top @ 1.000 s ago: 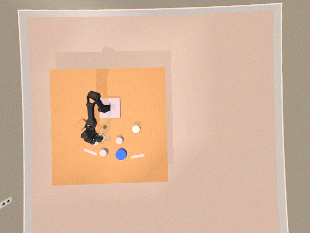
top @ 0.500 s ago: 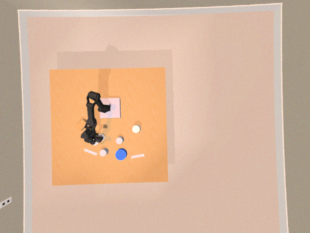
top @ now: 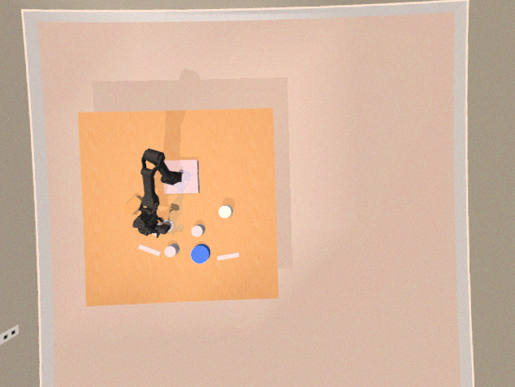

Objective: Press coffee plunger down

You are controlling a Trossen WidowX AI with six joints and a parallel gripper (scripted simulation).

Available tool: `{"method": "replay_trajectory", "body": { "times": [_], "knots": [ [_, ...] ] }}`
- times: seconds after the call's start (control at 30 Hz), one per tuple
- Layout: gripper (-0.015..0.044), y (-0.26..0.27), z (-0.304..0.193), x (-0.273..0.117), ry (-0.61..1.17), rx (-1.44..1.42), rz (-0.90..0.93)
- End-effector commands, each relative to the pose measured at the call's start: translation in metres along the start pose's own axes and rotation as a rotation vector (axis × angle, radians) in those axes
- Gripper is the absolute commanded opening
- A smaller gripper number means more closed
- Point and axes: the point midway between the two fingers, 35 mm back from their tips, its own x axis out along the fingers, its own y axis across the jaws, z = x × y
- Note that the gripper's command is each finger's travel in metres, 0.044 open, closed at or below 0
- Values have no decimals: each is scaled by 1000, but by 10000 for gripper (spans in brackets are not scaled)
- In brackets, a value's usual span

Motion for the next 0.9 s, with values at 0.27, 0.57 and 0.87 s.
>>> {"method": "replay_trajectory", "body": {
  "times": [0.27, 0.57, 0.87],
  "knots": [
    [440, 0, 6, -4, 1, 1, 0],
    [440, -2, 55, -63, 17, 8, 0],
    [440, -2, 51, -61, 17, 8, 0]
  ]
}}
